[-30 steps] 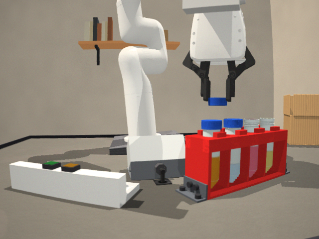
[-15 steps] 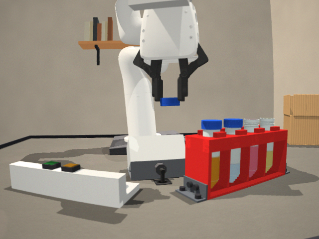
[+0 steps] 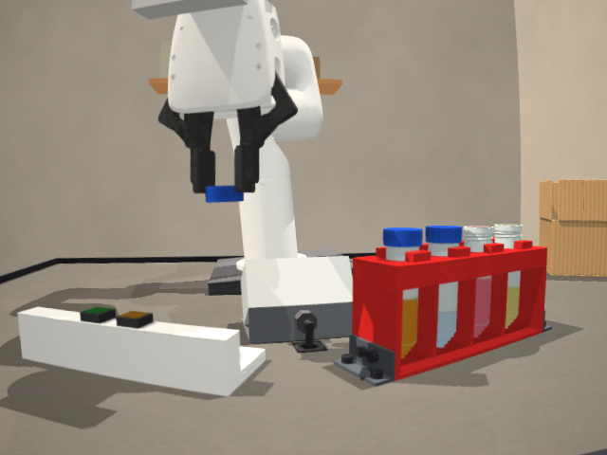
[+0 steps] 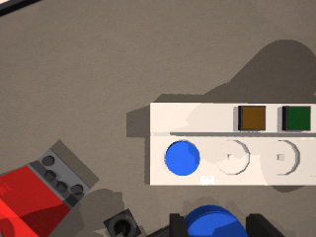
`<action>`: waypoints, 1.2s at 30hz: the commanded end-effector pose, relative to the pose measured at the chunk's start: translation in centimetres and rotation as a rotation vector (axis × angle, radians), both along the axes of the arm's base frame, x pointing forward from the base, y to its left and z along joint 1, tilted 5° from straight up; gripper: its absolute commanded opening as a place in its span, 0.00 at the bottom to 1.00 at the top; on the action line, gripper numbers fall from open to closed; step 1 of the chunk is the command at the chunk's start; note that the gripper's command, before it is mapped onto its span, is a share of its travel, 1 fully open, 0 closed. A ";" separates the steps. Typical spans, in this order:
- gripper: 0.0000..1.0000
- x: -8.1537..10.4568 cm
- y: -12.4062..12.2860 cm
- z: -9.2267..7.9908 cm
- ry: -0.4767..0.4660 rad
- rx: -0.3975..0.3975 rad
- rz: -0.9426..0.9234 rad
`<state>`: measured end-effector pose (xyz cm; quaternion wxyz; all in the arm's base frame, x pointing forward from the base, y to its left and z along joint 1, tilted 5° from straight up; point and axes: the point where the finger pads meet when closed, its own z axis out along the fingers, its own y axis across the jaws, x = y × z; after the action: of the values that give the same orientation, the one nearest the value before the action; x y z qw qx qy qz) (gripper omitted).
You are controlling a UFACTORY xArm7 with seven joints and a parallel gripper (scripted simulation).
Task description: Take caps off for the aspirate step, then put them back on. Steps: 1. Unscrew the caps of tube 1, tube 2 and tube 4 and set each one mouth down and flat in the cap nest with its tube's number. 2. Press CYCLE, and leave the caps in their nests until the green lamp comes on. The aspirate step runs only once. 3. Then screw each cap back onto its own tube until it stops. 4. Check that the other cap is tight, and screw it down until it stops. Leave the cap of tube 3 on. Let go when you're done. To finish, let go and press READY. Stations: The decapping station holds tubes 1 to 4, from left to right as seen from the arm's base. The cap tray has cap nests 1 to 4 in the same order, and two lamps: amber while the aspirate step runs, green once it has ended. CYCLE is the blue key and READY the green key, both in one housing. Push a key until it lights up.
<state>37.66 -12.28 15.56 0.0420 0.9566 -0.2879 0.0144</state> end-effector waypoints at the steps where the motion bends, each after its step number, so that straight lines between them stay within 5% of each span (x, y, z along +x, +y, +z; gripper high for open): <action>1: 0.00 -0.1 -2.2 0.4 -0.004 0.002 0.003; 5: 0.00 -0.6 -5.4 0.6 -0.004 0.002 0.003; 18: 0.00 -0.7 -5.4 0.6 -0.004 0.002 0.003; 36: 0.00 -0.6 -6.1 -7.3 -0.004 0.002 0.003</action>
<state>36.55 -18.18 9.68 0.0422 0.9568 -0.2874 0.0119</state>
